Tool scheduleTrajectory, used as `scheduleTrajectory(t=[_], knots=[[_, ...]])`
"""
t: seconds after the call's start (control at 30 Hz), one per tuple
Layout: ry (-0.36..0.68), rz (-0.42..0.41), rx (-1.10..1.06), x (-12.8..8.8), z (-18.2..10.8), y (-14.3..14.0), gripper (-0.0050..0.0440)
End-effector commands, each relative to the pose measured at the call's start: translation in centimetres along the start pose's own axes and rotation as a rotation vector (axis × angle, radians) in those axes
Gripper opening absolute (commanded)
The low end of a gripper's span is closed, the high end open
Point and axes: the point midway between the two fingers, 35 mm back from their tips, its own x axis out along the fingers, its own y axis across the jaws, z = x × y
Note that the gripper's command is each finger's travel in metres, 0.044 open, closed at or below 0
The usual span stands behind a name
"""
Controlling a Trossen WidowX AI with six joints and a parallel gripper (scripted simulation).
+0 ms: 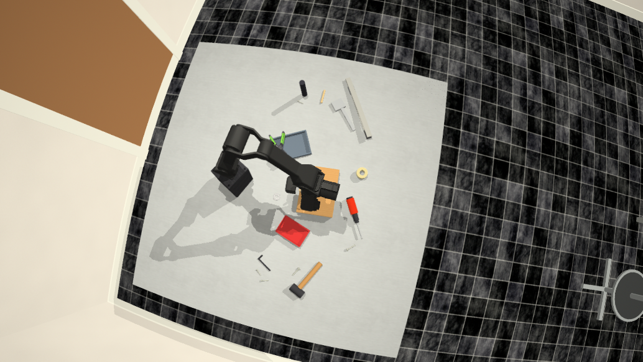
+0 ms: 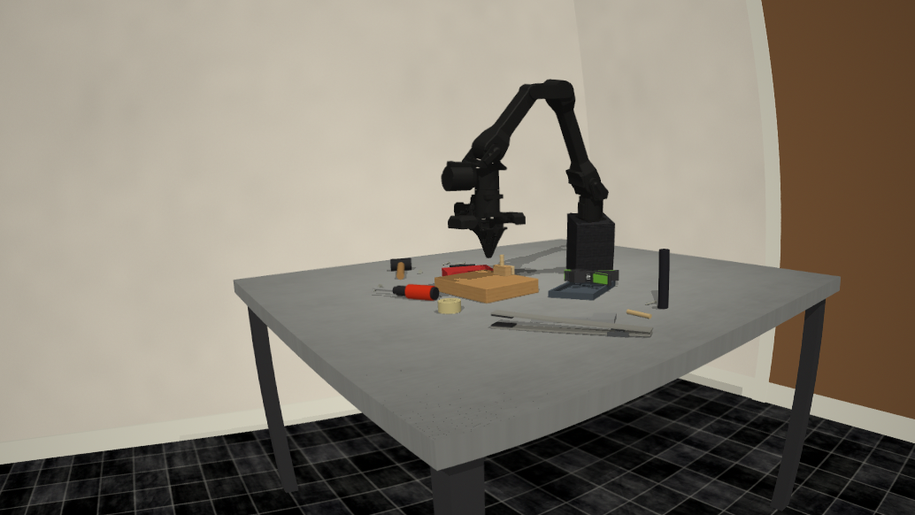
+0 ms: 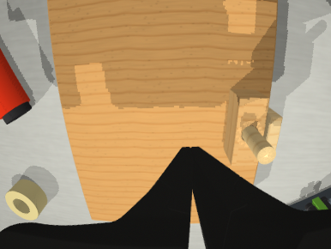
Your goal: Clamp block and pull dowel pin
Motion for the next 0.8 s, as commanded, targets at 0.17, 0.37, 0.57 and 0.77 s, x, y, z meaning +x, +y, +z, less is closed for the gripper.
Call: scheduleTrajectory(t=[0.17, 0.37, 0.57, 0.77], knots=[[0.001, -0.019, 0.007, 2.0, 0.0, -0.5, 0.0000], [0.001, -0.019, 0.007, 3.0, 0.0, -0.5, 0.0000], [0.001, -0.019, 0.007, 3.6, 0.0, -0.6, 0.0000], [0.001, -0.019, 0.007, 4.0, 0.0, -0.6, 0.0000]])
